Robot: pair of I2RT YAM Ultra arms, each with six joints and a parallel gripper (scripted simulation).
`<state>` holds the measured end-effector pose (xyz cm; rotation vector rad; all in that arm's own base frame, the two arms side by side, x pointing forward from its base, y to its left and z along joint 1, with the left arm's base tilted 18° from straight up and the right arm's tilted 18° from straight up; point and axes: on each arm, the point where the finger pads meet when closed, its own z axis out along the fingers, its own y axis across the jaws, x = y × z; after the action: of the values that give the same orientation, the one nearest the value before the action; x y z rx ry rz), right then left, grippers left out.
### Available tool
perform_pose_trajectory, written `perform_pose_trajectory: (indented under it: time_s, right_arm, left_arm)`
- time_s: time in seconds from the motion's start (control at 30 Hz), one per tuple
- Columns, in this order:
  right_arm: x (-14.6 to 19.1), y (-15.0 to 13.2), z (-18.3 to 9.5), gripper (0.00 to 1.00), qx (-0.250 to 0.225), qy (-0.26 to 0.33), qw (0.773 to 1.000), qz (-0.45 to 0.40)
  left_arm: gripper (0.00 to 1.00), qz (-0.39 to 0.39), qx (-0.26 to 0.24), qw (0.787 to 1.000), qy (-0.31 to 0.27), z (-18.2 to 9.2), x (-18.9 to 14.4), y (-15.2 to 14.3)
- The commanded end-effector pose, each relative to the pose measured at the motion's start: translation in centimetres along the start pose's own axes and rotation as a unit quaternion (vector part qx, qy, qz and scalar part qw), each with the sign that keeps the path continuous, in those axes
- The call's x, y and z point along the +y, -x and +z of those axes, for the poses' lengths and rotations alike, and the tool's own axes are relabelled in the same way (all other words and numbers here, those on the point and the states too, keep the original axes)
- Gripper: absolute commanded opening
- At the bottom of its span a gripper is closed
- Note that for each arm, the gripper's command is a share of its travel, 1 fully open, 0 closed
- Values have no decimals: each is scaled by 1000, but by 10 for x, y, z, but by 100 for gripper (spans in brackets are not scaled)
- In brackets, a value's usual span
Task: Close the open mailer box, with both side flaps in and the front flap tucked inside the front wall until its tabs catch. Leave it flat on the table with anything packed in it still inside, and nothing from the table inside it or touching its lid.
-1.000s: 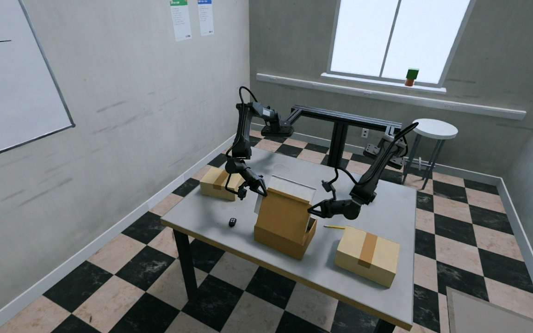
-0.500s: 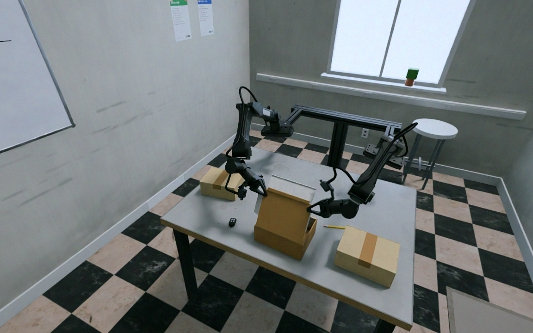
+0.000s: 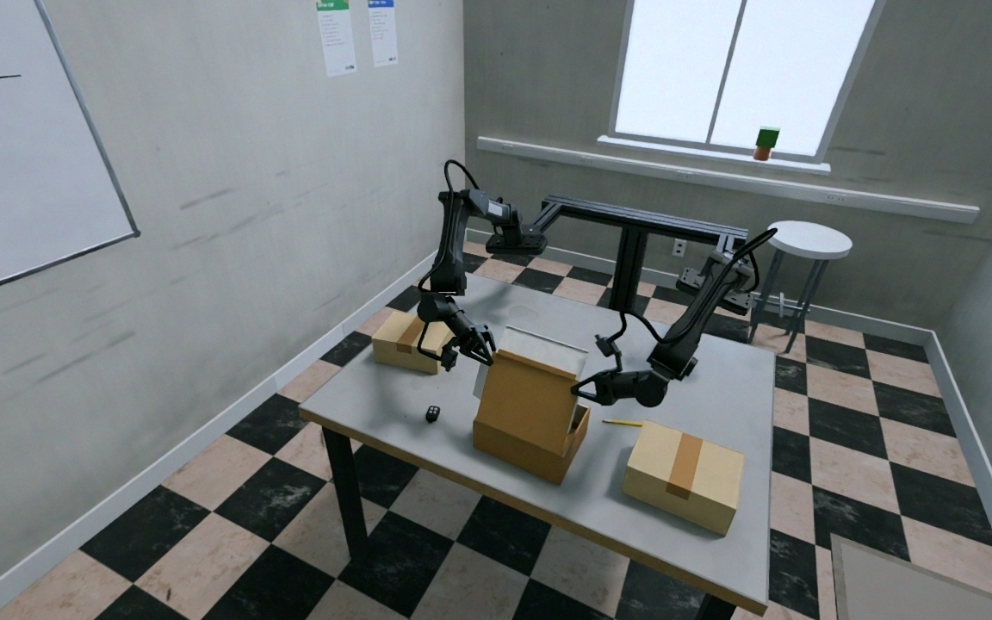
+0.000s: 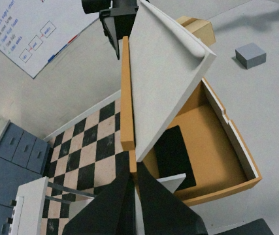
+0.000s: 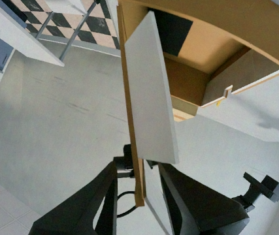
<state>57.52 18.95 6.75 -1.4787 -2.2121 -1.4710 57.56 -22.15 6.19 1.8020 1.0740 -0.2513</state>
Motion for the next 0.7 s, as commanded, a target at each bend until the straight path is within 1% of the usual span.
perform_pose_trajectory:
  time_s: [0.0, 0.13, 0.2, 0.23, 0.27, 0.67]
  right_arm:
    - [20, -20, -30, 38, 9, 16, 1000, -19]
    - [20, -21, -45, 38, 9, 16, 1000, -20]
    - [20, -21, -45, 38, 9, 16, 1000, -20]
    - [19, -25, -45, 38, 12, 13, 1000, -23]
    - [19, -21, -51, 38, 9, 15, 1000, -20]
    - [16, -22, -91, 38, 10, 13, 1000, -19]
  left_arm:
    - [1, 14, -16, 1000, 5, 5, 15, 19]
    - [1, 14, -16, 1000, 5, 5, 15, 19]
    - [1, 14, -16, 1000, 5, 5, 15, 19]
    - [1, 14, -16, 1000, 5, 5, 15, 19]
    - [1, 14, -16, 1000, 5, 5, 15, 19]
    - [1, 14, -16, 1000, 5, 5, 15, 19]
